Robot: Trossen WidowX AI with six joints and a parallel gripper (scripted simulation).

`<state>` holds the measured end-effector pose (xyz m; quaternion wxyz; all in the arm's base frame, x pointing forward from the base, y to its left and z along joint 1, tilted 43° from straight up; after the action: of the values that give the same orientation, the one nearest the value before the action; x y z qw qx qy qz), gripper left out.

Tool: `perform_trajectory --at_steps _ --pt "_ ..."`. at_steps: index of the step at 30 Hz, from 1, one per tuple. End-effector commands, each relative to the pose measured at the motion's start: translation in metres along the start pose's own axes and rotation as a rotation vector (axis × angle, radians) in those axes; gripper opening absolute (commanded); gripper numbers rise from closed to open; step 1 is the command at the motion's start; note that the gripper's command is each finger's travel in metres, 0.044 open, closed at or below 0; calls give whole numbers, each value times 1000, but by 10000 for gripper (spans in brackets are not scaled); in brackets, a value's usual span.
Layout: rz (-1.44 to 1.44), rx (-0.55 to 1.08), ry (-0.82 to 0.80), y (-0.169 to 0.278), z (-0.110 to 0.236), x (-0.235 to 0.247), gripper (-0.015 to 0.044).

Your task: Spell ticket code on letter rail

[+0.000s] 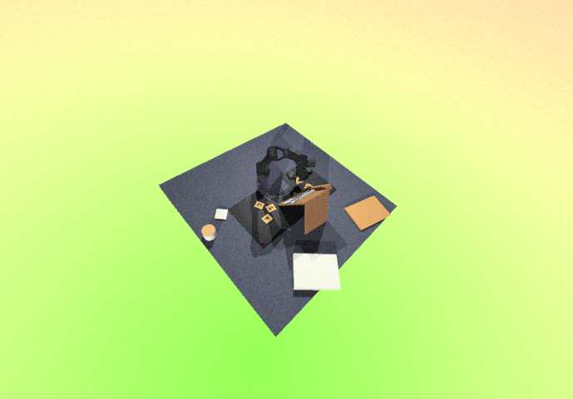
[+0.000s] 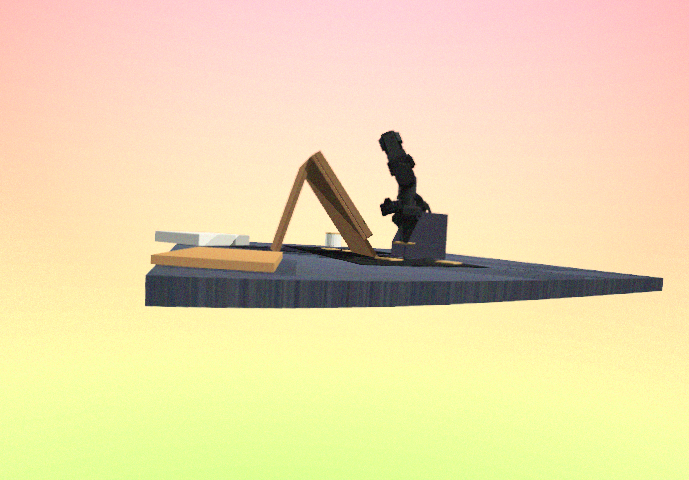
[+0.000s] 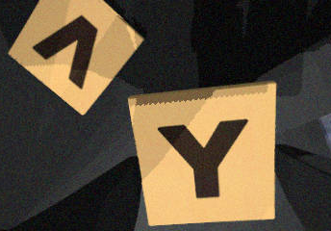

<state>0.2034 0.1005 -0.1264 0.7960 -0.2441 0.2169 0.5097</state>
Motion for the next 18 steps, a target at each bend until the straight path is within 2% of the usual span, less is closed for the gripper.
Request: perform_trajectory --at_steps 1,18 --pt "36 -26 -58 -14 13 -2 0" --pt "183 -153 -242 -63 59 -24 0"
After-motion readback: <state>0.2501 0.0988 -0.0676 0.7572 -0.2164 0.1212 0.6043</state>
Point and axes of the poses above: the point midway between the two fingers, 35 mm back from their tips, its own z axis back along the fingers, its own x axis across the jaws, y = z × x, the point moved 1 cm from there along z, back along the fingers, and after that the axes turned 3 degrees about z, right-handed, at the moved point
